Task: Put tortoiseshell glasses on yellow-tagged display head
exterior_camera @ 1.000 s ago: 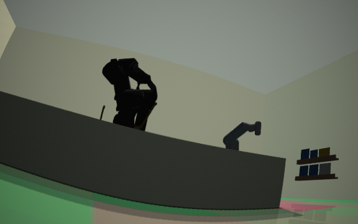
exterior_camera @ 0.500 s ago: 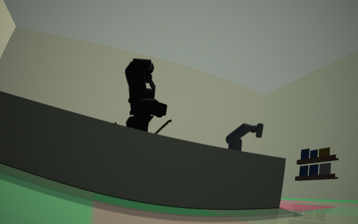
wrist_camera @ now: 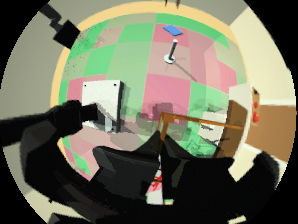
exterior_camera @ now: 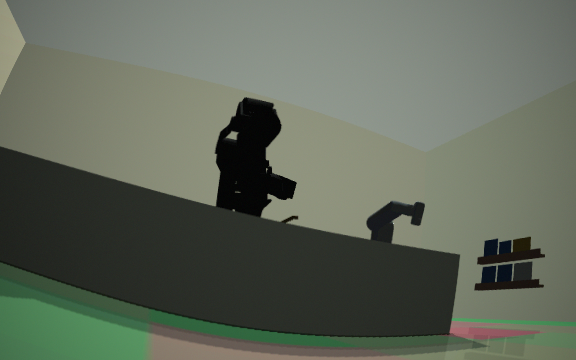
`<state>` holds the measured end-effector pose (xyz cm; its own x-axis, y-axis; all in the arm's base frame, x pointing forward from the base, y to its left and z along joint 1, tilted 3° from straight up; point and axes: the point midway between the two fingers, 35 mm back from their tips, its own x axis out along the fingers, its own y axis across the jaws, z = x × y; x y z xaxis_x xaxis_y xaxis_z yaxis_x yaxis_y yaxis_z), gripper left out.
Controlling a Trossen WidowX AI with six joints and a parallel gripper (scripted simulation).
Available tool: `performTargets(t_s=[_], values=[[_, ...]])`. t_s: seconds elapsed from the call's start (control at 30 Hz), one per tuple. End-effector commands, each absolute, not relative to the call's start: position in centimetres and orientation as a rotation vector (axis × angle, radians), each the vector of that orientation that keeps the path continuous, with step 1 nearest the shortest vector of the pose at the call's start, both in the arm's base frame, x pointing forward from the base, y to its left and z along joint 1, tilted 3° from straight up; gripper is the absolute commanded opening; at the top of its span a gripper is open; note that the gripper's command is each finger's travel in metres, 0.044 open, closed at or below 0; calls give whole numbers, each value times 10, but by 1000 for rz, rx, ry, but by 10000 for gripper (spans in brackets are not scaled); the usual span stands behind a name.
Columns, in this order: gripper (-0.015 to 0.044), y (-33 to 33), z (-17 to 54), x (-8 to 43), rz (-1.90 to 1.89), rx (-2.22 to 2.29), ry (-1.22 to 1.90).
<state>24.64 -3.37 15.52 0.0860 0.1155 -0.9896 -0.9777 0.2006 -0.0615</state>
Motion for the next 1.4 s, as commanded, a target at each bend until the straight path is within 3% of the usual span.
performTargets(t_s=[0.0, 0.57, 1.37], values=[[0, -24, 152, 249, 1059, -1010, 1190], [0, 25, 141, 255, 971, -1062, 1328], [0, 23, 109, 256, 969, -1063, 1327]])
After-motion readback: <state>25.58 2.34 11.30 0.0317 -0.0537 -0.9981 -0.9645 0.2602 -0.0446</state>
